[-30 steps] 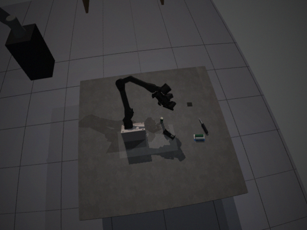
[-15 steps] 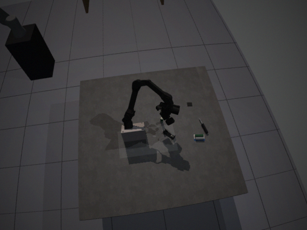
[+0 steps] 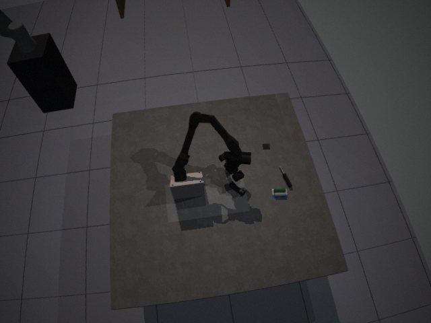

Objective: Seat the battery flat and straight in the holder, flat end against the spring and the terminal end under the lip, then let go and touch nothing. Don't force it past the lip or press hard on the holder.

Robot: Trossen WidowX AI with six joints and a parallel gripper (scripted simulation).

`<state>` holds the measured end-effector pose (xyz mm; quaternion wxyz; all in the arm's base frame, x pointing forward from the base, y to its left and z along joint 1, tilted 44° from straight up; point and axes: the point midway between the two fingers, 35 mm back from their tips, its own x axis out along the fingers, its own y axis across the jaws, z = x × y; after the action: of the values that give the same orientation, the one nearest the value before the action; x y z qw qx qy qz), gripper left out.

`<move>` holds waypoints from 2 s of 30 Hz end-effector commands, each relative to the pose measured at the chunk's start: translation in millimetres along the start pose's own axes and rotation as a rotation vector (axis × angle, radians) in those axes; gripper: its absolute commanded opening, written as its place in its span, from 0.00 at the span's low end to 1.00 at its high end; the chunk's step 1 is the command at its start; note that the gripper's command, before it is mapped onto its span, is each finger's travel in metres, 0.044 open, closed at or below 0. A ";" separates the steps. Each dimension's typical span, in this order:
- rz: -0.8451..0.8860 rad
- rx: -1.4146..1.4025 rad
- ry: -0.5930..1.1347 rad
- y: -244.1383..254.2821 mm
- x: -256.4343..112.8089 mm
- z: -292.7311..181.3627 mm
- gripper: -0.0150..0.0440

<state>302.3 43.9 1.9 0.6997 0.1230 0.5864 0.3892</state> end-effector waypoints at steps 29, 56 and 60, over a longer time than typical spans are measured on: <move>0.001 0.007 -0.010 49.7 -0.5 2.3 0.25; 0.001 0.008 -0.008 64.0 -80.3 0.0 0.25; 0.006 0.016 -0.009 64.1 -77.9 -0.3 0.25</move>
<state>275.6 32.9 98.9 0.7000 0.1317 0.5858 0.3865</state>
